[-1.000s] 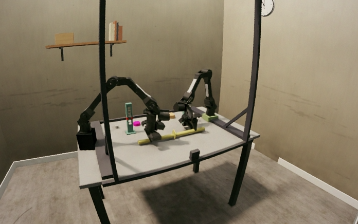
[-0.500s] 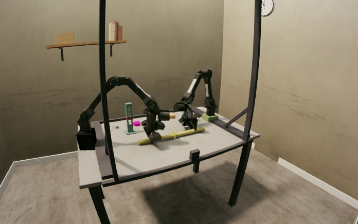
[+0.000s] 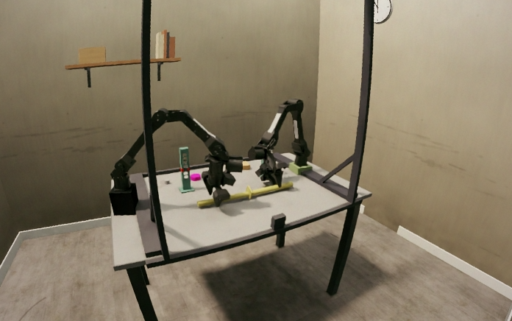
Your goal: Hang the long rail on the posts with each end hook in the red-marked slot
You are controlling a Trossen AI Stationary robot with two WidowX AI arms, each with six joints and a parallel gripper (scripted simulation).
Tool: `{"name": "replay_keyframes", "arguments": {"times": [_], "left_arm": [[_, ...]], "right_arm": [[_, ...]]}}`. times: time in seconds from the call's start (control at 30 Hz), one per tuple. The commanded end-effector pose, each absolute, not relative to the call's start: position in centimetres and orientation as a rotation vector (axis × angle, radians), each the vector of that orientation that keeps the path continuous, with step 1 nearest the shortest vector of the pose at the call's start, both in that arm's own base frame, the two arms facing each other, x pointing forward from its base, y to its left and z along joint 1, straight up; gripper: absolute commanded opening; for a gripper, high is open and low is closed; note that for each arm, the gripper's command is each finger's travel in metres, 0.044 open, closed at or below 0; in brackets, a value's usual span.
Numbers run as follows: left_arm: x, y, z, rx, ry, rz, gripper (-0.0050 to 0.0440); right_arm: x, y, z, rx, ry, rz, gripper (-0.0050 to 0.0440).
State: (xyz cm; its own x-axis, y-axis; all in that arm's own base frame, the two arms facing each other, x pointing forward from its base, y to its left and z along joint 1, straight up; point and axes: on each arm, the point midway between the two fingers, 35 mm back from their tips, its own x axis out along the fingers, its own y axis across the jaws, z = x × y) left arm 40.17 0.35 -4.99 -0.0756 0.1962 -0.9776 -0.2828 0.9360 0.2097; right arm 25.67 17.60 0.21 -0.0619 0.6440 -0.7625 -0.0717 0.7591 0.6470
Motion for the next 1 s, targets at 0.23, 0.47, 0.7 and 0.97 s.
{"name": "replay_keyframes", "arguments": {"times": [0.23, 0.47, 0.7, 0.97], "left_arm": [[41.9, -1.1, 3.5, -0.090, 1.517, 0.388, 0.0416], [40.5, 1.2, 1.2, -0.208, 1.582, 0.252, 0.0248], [39.8, 3.2, -0.5, -0.441, 1.547, 0.030, 0.0225], [39.3, 4.4, -2.6, -0.680, 1.449, -0.188, 0.0225]], "right_arm": [[26.0, 17.7, 0.8, 0.479, 1.512, 0.634, -0.0050], [26.0, 17.7, 0.8, 0.479, 1.512, 0.634, -0.0050], [26.0, 17.7, 0.8, 0.479, 1.512, 0.634, -0.0050], [26.0, 17.7, 0.8, 0.479, 1.512, 0.634, -0.0050]]}}
